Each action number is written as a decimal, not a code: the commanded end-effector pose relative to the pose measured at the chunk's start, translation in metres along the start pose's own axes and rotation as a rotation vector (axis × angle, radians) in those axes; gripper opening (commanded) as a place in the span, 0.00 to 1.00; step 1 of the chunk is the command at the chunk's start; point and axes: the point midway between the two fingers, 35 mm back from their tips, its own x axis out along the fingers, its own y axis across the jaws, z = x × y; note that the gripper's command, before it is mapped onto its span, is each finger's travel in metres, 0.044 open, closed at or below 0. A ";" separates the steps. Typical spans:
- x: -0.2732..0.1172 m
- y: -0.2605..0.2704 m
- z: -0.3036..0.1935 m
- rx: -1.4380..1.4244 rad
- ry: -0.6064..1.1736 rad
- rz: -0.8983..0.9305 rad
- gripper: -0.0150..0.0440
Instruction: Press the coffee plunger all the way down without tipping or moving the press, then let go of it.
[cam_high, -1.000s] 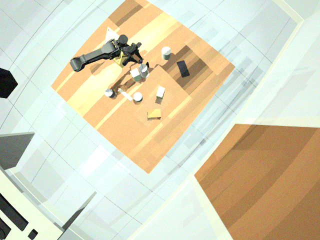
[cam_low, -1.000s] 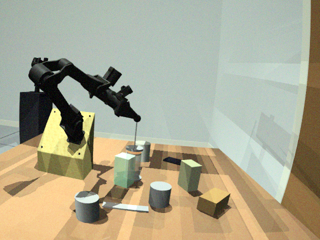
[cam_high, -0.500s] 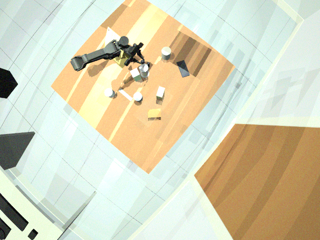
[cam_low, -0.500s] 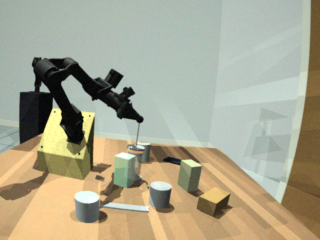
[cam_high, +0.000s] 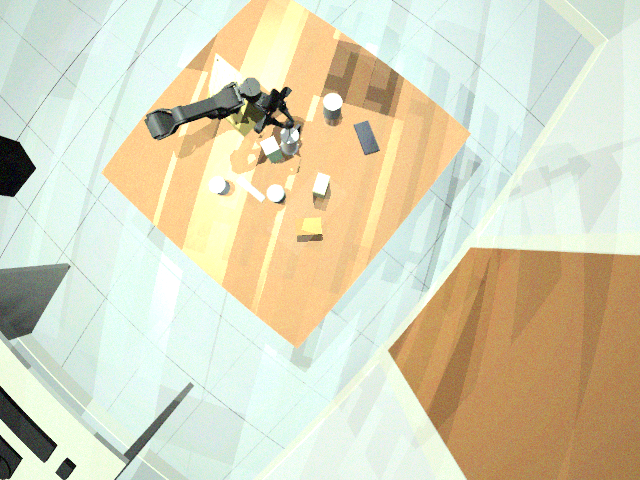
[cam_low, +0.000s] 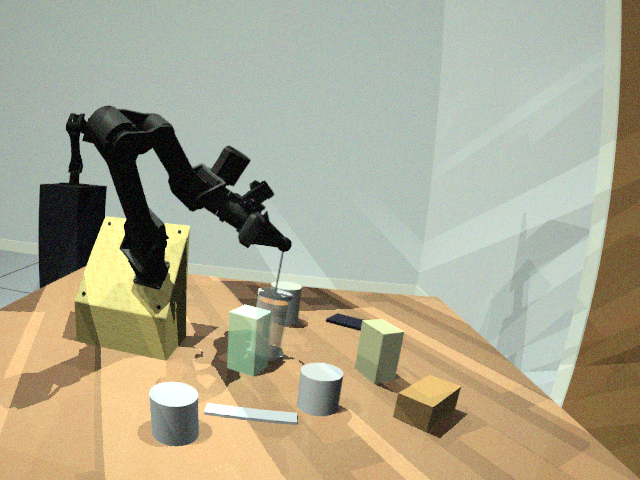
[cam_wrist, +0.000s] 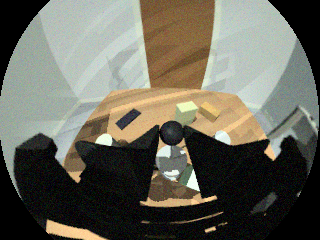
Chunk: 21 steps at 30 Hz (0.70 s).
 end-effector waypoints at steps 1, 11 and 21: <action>0.007 0.000 -0.027 -0.051 0.053 0.001 0.45; 0.018 0.002 -0.040 -0.050 0.052 0.002 0.45; 0.030 0.003 -0.052 -0.052 0.045 -0.001 0.45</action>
